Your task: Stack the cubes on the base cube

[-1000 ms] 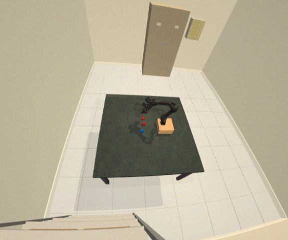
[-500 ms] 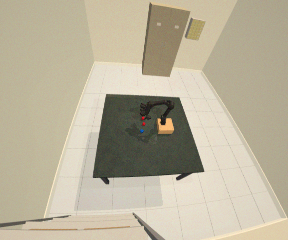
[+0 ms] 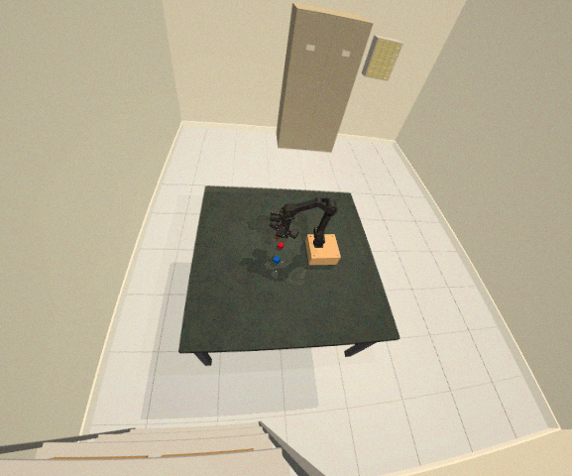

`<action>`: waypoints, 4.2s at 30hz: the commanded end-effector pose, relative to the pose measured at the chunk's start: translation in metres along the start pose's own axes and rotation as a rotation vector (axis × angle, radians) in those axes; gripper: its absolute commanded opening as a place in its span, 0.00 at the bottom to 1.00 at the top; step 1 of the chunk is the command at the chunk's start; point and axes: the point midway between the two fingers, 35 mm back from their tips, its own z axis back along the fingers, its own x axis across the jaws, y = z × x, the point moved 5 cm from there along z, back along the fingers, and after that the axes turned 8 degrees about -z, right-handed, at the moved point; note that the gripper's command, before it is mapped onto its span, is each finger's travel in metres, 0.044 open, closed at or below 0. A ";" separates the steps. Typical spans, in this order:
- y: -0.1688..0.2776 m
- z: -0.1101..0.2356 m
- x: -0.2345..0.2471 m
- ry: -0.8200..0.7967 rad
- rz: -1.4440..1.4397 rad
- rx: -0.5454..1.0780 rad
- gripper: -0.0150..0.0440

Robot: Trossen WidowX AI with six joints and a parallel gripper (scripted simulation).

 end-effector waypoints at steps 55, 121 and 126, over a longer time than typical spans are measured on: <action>0.000 -0.108 0.000 -0.001 0.019 0.009 0.43; -0.042 -0.012 0.009 0.000 -0.754 0.006 0.43; -0.049 -0.014 0.012 0.000 -0.900 0.006 0.43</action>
